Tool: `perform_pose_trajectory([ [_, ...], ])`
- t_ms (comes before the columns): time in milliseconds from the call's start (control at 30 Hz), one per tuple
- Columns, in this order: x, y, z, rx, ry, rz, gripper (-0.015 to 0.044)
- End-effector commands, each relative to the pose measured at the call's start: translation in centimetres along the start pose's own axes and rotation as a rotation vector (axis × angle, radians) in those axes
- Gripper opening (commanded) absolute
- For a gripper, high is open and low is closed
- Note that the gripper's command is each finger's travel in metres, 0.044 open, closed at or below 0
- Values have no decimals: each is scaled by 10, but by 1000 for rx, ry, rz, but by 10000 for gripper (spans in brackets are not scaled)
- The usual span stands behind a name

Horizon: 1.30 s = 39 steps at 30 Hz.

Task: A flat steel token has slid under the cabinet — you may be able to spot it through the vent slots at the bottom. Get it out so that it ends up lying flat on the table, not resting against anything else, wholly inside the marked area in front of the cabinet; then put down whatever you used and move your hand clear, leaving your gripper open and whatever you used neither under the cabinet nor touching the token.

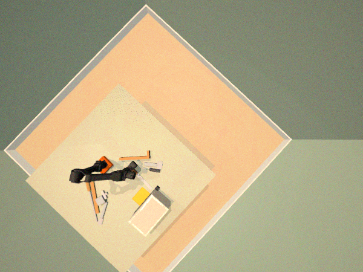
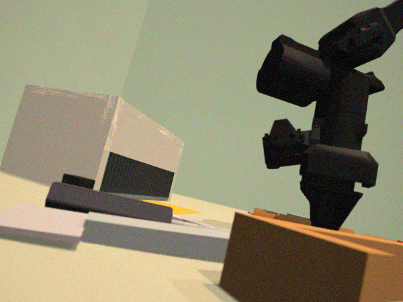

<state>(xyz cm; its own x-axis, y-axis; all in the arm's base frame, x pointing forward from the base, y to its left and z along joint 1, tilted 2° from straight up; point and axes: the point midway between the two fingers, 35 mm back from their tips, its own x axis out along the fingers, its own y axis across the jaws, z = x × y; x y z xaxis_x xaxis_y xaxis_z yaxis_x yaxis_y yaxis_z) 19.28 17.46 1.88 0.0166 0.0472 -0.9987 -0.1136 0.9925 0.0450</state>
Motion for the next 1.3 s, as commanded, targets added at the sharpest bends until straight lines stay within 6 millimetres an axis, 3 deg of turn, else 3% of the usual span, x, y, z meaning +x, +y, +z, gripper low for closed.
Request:
perform_pose_trajectory([
  [0,0,1,0,0,-1,3,26],
  [33,0,1,0,0,-1,3,0],
  [1267,-1,-2,47,50,-1,-2,0],
])
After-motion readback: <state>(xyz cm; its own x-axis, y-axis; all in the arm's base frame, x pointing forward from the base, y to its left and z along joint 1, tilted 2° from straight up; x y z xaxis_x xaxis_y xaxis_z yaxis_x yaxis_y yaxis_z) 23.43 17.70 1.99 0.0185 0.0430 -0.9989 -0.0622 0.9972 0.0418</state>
